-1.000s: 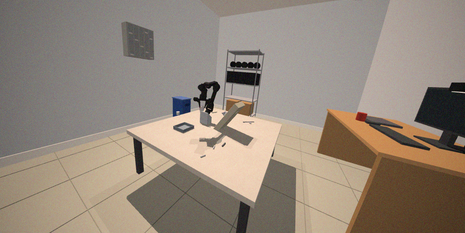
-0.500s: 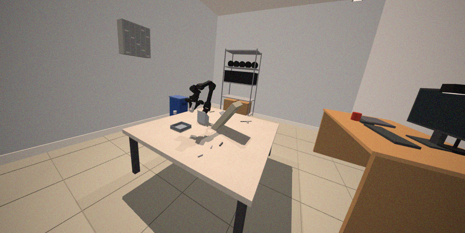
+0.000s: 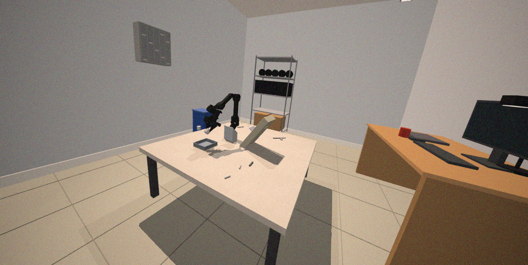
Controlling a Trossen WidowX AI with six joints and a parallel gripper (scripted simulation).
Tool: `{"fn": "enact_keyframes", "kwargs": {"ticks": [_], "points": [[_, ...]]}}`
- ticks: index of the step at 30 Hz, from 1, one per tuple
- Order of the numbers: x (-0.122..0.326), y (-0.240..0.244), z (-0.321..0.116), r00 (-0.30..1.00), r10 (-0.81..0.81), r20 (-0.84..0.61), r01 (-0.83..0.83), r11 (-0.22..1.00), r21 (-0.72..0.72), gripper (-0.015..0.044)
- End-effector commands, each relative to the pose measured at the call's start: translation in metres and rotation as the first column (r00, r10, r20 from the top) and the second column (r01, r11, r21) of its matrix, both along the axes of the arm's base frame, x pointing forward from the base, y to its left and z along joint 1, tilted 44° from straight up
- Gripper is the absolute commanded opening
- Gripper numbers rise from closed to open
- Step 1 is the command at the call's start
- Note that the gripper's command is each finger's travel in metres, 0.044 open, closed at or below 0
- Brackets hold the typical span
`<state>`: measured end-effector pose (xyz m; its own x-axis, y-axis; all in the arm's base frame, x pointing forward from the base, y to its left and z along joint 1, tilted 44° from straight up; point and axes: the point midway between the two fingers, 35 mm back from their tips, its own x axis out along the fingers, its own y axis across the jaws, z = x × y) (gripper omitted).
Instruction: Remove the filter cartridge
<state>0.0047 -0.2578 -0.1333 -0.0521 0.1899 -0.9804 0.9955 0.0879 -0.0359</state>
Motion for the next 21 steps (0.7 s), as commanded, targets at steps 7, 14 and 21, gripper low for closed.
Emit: {"fn": "enact_keyframes", "kwargs": {"ticks": [7,14,21], "points": [[-0.035,0.025,-0.018,0.989,-0.107,-0.098,0.107,0.994,-0.005,0.0],[-0.038,0.042,-0.041,0.989,-0.107,-0.099,0.107,0.994,-0.006,0.0],[-0.041,0.066,-0.066,0.989,-0.107,-0.099,0.107,0.994,-0.005,0.0]]}}
